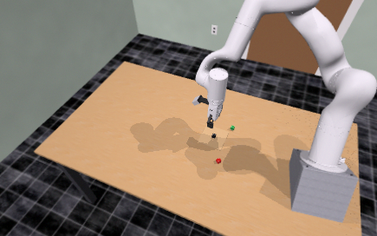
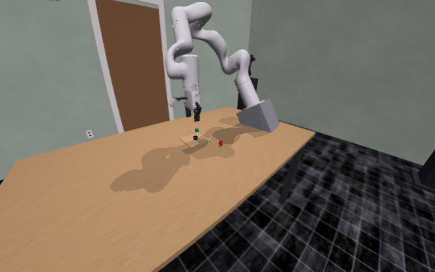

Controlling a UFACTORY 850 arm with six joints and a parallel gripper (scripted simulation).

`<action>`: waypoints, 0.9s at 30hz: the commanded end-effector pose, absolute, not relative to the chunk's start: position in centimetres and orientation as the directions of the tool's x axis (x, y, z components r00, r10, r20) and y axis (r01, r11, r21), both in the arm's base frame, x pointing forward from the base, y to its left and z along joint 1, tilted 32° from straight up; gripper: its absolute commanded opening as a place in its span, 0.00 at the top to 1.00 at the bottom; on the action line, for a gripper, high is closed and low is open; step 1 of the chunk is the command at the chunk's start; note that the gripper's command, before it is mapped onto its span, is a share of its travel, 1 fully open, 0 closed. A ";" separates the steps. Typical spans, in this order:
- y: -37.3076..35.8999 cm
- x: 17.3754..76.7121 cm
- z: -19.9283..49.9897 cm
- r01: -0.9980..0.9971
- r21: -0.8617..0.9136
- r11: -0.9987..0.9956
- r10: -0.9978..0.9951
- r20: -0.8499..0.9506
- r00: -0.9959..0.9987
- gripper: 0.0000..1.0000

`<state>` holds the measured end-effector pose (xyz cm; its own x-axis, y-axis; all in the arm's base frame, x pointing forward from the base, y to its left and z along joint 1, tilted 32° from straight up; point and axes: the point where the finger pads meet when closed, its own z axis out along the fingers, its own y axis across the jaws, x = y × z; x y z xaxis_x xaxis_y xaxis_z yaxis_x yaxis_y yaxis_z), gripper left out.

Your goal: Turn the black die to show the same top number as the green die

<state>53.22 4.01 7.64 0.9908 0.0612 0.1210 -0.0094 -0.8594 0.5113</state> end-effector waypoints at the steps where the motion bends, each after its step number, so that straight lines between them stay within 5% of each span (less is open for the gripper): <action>1: 4.1 53.3 7.7 -0.010 0.511 -0.859 0.061 0.121 0.991 0.00; 27: 6.6 52.6 11.9 -0.011 0.515 -0.857 0.060 0.122 0.991 0.00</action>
